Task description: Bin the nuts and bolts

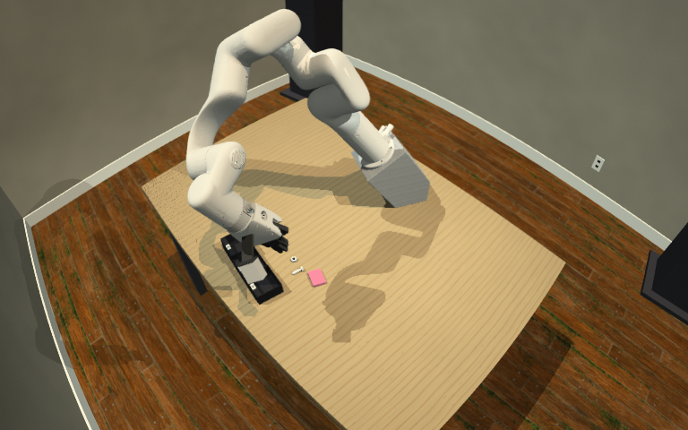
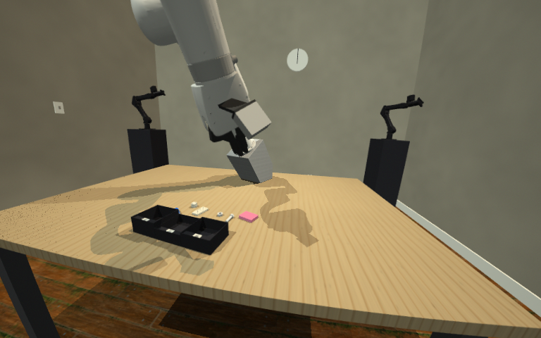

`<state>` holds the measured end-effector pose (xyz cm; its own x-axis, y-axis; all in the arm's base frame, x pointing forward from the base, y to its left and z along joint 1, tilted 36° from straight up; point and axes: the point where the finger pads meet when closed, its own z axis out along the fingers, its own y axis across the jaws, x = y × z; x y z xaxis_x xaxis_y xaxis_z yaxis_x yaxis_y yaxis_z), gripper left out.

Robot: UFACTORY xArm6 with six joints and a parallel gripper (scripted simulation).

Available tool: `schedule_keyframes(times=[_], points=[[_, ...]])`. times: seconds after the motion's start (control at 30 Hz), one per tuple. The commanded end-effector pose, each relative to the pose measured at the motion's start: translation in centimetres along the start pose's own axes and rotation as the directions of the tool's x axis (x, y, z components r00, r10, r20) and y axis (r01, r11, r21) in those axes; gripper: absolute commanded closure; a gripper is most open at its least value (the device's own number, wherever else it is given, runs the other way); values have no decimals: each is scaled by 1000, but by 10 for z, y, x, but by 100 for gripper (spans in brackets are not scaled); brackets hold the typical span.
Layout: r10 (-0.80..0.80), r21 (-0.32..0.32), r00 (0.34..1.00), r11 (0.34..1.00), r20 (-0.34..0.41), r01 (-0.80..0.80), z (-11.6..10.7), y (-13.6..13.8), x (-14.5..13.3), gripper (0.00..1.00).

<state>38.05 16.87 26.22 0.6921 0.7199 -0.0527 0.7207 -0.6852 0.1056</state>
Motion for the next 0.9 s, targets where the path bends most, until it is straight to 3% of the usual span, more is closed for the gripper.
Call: schedule_keyframes(times=[0.0,0.4,0.87], points=[[111,-66,993,991,-43,-113,-2,11,-22,93],[258,-135,959,953,-115,-272,1,23,-52,93],[466,-192,838,829,-283,-526,16,35,-101,93]])
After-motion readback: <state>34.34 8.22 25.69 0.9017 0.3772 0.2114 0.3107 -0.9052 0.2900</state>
